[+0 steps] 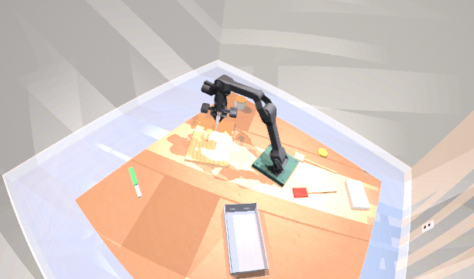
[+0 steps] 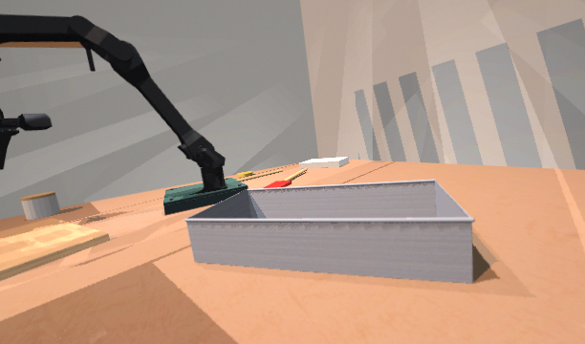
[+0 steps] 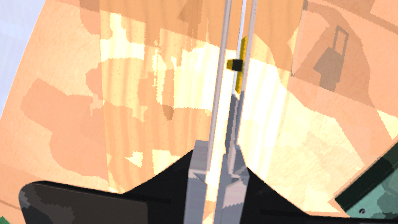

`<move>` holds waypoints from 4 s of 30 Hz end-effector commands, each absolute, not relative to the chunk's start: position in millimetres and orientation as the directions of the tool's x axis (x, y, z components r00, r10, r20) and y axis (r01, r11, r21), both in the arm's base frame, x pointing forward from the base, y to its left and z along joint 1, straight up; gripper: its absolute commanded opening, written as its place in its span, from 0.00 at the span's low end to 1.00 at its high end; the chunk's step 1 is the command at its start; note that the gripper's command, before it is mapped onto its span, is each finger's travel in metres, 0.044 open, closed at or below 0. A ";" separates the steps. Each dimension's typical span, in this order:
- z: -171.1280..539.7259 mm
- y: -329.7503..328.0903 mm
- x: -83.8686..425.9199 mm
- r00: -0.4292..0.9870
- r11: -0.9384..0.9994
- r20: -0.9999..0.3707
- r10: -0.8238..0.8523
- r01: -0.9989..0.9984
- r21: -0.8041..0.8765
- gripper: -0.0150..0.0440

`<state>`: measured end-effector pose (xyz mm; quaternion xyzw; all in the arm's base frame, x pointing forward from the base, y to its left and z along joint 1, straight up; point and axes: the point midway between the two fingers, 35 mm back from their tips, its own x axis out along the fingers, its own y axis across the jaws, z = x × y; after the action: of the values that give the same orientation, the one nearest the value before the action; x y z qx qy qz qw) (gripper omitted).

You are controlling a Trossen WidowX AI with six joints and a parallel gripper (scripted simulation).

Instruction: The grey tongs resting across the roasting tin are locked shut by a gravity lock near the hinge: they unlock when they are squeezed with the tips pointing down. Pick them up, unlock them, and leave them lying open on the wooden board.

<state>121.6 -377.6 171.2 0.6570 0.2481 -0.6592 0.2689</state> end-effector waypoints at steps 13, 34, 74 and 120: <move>156.6 -381.6 122.9 0.018 -0.730 -0.999 -0.030 0.682 0.034 0.00; 122.4 -385.5 124.5 0.018 -0.730 -0.999 -0.031 0.682 0.034 0.00; 59.4 -381.5 123.7 0.017 -0.730 -0.999 -0.030 0.683 0.034 0.00; 167.2 -269.5 19.3 0.009 -0.730 -1.000 -0.022 0.683 0.022 1.00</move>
<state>24.8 -282.6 166.1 0.6567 0.2408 -0.6610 0.2715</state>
